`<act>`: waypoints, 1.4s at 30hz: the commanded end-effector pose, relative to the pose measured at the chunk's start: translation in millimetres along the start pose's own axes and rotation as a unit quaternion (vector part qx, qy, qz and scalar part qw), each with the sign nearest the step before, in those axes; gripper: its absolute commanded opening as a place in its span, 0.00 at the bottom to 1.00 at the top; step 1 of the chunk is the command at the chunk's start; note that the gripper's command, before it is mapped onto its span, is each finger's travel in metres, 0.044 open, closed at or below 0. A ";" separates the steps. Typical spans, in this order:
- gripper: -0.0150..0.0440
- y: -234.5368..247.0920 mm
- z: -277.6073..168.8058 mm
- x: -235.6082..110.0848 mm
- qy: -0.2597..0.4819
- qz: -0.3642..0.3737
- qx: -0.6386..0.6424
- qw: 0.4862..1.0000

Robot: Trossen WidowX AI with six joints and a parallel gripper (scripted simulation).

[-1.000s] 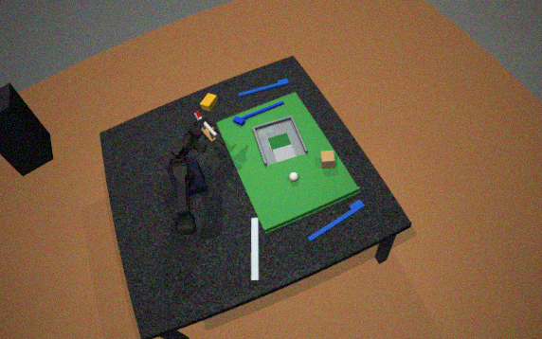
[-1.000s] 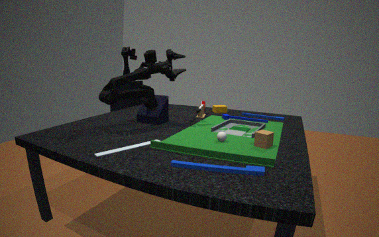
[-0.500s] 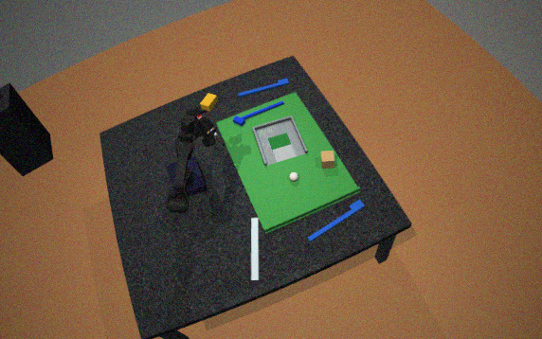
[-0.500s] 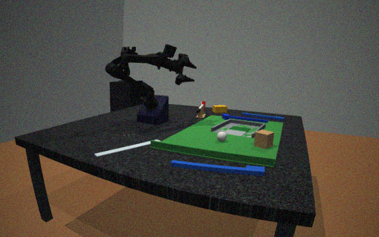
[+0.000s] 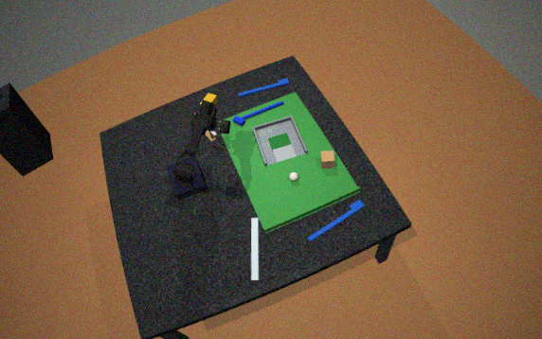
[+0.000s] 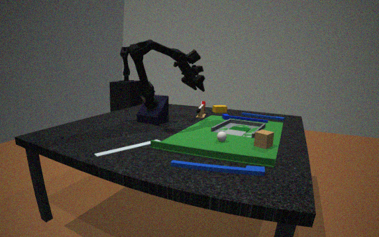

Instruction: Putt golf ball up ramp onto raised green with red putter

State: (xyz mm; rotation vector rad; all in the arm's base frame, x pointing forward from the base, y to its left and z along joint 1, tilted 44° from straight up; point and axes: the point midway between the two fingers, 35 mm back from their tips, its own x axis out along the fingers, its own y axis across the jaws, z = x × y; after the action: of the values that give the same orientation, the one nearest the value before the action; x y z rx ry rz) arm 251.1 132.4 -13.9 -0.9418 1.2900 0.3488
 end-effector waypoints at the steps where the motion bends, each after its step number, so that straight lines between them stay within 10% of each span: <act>1: 1.00 5.6 -24.8 65.8 0.154 0.154 -0.351 0.911; 42: 1.00 10.0 -64.3 118.2 0.168 0.190 -0.403 0.879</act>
State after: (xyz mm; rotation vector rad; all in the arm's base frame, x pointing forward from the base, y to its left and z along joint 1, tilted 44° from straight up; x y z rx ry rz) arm 239.2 62.1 -121.4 -1.4822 1.6792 1.1243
